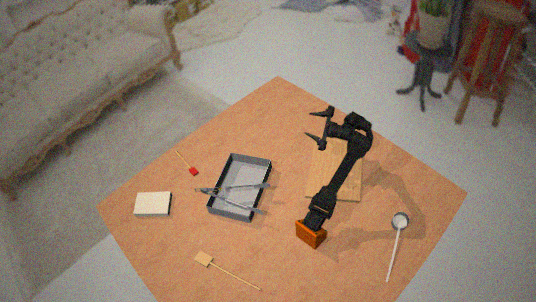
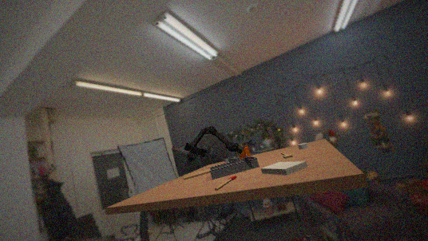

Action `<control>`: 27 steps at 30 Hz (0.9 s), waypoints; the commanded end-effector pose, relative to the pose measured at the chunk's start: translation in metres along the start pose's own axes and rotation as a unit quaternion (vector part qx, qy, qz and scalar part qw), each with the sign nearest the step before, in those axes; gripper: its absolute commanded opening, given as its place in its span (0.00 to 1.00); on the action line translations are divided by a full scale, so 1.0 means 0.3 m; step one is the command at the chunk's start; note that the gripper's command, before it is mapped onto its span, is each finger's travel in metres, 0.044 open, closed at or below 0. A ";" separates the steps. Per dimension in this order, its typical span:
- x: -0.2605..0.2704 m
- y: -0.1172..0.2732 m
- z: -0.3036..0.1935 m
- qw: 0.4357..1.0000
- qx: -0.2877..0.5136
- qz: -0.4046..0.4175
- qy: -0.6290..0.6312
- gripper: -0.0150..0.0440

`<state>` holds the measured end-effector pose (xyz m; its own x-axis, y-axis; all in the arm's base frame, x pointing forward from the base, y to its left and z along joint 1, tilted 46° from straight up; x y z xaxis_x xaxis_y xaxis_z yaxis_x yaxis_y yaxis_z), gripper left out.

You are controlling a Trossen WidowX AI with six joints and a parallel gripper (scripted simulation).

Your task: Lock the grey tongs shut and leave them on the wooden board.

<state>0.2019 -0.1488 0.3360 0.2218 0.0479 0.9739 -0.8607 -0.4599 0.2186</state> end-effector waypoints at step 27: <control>-0.597 -0.934 -0.198 0.604 0.366 -0.613 0.354 1.00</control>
<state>0.3645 -0.0138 0.1336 0.2434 0.9589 0.1456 0.1589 -0.1875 0.9693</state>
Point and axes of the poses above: the point midway between the two fingers, 35 mm back from their tips, its own y axis back along the fingers, its own x axis across the jaws, z = x × y, the point moved 5 cm from there along y, back along the fingers, and after that the axes turned 9 degrees about y, right-handed, at the moved point
